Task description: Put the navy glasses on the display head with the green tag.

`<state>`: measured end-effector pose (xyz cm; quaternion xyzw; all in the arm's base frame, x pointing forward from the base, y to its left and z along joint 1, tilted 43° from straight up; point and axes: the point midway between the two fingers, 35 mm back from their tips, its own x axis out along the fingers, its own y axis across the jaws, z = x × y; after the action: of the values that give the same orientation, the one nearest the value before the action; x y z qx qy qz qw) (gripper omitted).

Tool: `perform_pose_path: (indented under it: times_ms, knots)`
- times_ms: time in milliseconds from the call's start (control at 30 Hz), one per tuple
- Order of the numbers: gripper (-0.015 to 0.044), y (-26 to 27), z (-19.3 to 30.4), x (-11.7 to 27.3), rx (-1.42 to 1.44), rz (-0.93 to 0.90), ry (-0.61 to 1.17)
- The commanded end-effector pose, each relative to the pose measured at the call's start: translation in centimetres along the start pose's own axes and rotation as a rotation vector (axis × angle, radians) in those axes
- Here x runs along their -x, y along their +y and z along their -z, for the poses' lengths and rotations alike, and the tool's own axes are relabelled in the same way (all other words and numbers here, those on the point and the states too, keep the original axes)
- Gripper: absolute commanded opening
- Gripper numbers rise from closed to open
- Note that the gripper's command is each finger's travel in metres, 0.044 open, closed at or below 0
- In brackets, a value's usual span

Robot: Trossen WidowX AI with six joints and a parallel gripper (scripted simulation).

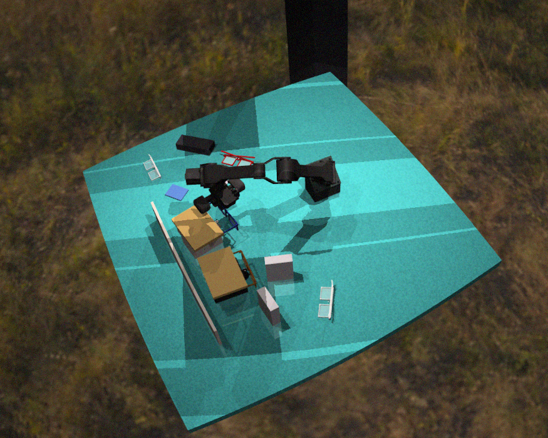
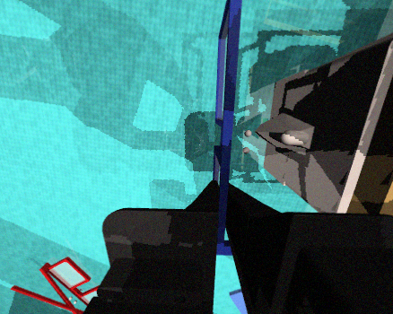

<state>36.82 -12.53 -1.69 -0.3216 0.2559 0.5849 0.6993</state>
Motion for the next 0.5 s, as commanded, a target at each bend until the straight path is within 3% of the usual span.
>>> perform_pose_path:
  times_ms: [0, 467]
  knots:
    - [0.0, -0.7, -0.1, 0.0, 0.001, 0.002, -0.002]
    - [0.0, -2.6, -0.1, 0.0, 0.001, 0.003, -0.002]
